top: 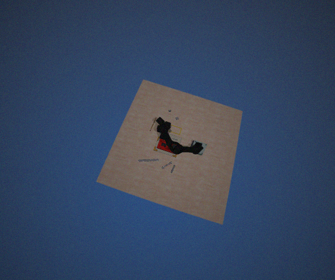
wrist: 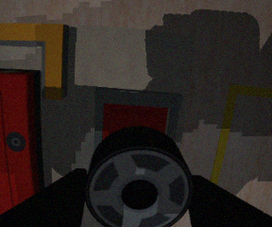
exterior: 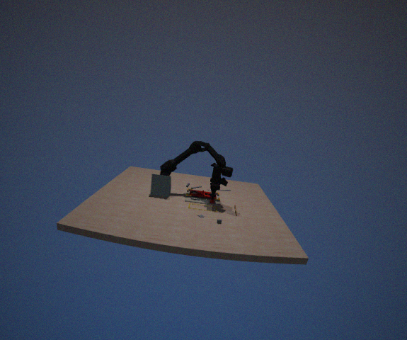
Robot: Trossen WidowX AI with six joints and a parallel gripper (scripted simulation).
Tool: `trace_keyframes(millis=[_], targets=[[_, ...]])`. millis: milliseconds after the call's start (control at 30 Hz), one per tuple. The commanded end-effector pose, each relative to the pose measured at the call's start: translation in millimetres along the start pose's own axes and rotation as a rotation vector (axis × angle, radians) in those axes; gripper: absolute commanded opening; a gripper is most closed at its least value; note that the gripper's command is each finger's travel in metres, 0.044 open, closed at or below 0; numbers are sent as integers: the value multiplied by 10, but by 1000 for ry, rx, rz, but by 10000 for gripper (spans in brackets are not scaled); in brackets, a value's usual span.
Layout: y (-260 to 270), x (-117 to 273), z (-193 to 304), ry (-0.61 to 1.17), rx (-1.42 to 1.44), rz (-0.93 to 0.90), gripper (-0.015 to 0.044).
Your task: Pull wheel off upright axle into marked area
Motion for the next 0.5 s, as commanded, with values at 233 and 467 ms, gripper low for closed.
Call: trace_keyframes(millis=[233,467], targets=[[10,81,-4,-7,5,9,0],[10,104,-3,-7,5,9,0]])
Point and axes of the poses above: the point midway between the two fingers, 35 mm back from their tips, its own x axis back along the fingers, its own y axis across the jaws, z = x × y, the point moved 10 cm from there along x, back along the fingers, and after that the axes turned 12 degrees about x, right-handed, at the moved point
